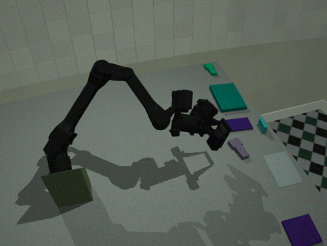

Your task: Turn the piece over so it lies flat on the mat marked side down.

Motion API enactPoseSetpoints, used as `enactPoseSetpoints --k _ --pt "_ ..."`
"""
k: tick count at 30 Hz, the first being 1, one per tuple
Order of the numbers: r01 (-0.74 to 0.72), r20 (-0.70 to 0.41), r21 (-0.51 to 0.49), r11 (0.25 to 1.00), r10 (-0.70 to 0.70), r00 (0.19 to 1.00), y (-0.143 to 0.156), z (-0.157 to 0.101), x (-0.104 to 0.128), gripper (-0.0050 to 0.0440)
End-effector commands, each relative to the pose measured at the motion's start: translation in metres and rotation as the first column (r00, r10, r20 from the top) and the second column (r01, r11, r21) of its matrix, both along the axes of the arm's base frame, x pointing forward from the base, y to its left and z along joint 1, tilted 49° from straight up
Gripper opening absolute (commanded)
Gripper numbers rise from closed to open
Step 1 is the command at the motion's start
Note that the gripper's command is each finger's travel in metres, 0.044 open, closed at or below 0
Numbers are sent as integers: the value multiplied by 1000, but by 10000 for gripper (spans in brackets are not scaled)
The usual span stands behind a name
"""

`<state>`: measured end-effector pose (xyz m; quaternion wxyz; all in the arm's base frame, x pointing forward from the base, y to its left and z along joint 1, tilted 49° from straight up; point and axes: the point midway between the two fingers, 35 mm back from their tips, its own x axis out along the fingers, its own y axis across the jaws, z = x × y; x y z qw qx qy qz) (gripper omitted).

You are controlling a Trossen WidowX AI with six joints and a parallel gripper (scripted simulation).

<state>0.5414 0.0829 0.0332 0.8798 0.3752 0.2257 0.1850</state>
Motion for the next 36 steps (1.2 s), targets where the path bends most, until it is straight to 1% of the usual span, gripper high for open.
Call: enactPoseSetpoints --k 1,6,8,9,23,26,34,36 --pt "43 21 17 999 -43 999 4 -6 6 0" --pt "94 59 32 995 -96 994 8 -9 14 0" --pt "94 59 32 995 -96 994 8 -9 14 0" --pt "62 42 17 998 -63 997 5 -5 9 0" --pt "129 84 44 991 -133 988 10 -10 20 0" --pt "113 84 34 993 -115 990 11 -7 17 0" --pt "127 84 43 991 -130 988 36 -33 16 0" --pt "127 84 43 991 -130 988 36 -33 16 0"
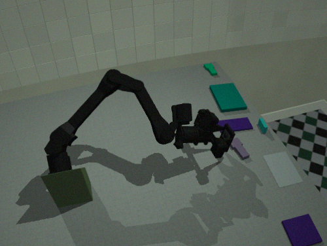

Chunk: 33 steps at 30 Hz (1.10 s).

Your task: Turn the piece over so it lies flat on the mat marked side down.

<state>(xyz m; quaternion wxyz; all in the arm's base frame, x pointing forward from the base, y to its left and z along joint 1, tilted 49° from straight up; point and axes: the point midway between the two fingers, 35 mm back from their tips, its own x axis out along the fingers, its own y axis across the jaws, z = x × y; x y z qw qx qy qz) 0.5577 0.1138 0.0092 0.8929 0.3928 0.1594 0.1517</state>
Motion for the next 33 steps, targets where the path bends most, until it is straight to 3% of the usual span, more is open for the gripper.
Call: enactPoseSetpoints --k 1,33 --pt "8 -4 8 1000 -8 1000 5 -9 0 0" --pt "6 -2 4 1000 -6 1000 18 -19 -2 0"
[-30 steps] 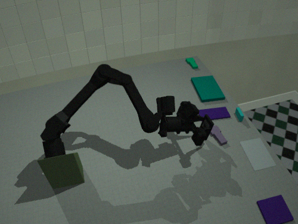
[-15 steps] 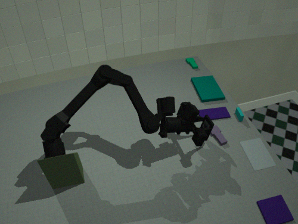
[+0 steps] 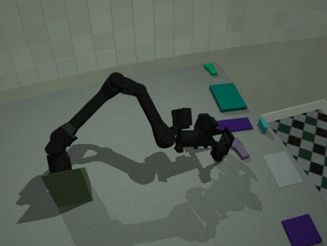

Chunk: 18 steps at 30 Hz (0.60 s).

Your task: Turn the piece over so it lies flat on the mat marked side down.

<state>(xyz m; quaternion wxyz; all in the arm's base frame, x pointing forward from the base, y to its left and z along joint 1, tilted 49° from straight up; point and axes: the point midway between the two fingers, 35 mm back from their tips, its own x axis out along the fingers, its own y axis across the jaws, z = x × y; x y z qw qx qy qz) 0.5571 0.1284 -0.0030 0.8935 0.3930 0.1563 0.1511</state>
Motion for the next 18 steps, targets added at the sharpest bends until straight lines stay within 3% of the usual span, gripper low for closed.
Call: enactPoseSetpoints --k 1,18 --pt "2 -7 4 1000 -2 1000 4 -7 -1 0" --pt "1 -5 4 1000 -1 1000 13 -14 -2 0"
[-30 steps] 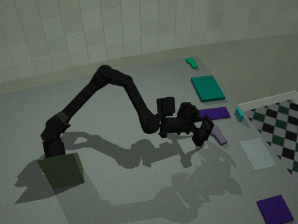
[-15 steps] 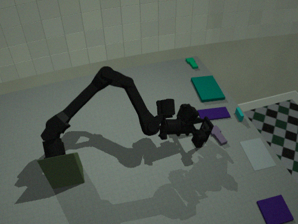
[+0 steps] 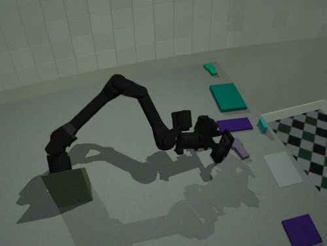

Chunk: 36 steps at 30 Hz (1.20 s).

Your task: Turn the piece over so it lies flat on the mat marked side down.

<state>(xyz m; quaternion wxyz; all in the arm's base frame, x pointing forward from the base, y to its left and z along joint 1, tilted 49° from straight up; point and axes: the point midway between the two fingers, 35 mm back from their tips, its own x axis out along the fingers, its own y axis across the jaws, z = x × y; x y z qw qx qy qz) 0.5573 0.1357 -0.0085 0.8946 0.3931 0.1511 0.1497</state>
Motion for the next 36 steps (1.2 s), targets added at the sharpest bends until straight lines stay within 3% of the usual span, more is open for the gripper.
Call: enactPoseSetpoints --k 1,36 --pt "-6 -14 3 1000 6 1000 6 -9 -3 0" --pt "-7 -12 8 1000 8 1000 0 -3 -16 0"
